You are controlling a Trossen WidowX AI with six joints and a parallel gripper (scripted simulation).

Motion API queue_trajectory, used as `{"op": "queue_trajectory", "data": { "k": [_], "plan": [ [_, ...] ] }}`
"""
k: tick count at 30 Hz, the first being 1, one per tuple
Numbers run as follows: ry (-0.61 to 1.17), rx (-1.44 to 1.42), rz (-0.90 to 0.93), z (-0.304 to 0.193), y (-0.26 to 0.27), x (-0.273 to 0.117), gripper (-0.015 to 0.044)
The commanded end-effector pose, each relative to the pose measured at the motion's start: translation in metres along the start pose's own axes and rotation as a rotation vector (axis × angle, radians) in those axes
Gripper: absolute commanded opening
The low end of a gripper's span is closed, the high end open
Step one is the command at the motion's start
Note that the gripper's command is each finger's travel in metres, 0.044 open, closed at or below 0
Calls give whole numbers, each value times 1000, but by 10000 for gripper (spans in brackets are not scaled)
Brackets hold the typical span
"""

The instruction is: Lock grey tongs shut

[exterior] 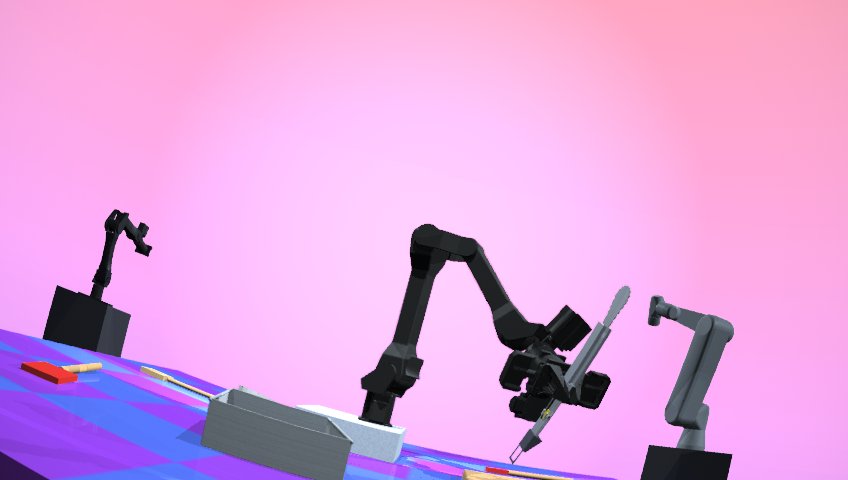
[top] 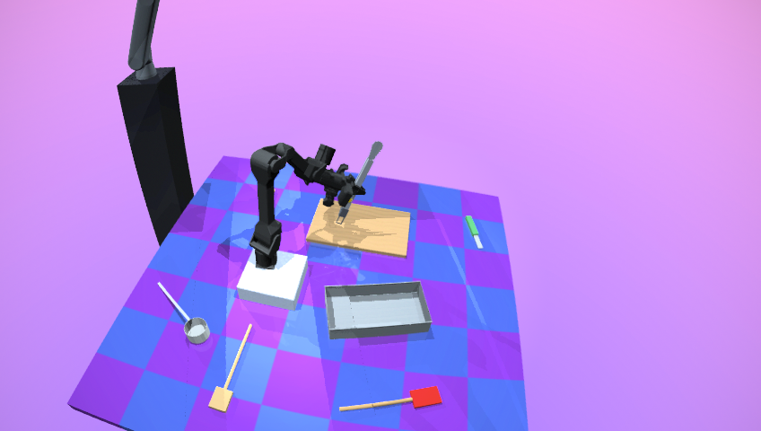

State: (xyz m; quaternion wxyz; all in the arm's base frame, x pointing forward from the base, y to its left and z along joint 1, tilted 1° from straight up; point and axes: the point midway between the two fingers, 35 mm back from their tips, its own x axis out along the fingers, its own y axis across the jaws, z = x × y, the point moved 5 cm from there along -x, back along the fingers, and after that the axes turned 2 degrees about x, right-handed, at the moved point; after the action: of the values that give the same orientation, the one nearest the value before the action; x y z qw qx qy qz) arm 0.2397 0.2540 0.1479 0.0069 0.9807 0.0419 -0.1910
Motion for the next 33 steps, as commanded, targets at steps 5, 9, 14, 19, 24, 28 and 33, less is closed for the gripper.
{"op": "queue_trajectory", "data": {
  "k": [5, 9, 14, 19, 24, 28, 33],
  "plan": [
    [-92, -10, -15, -8, -10, 16, -150],
    [-154, -29, -21, -9, -13, 23, -150],
    [-233, -49, -26, -10, -16, 32, -150],
    [-315, -64, -29, -11, -18, 41, -150],
    [-401, -74, -31, -11, -19, 48, -150],
    [-470, -78, -31, -12, -19, 53, -150],
    [-559, -79, -30, -13, -18, 58, -150]
  ]
}}
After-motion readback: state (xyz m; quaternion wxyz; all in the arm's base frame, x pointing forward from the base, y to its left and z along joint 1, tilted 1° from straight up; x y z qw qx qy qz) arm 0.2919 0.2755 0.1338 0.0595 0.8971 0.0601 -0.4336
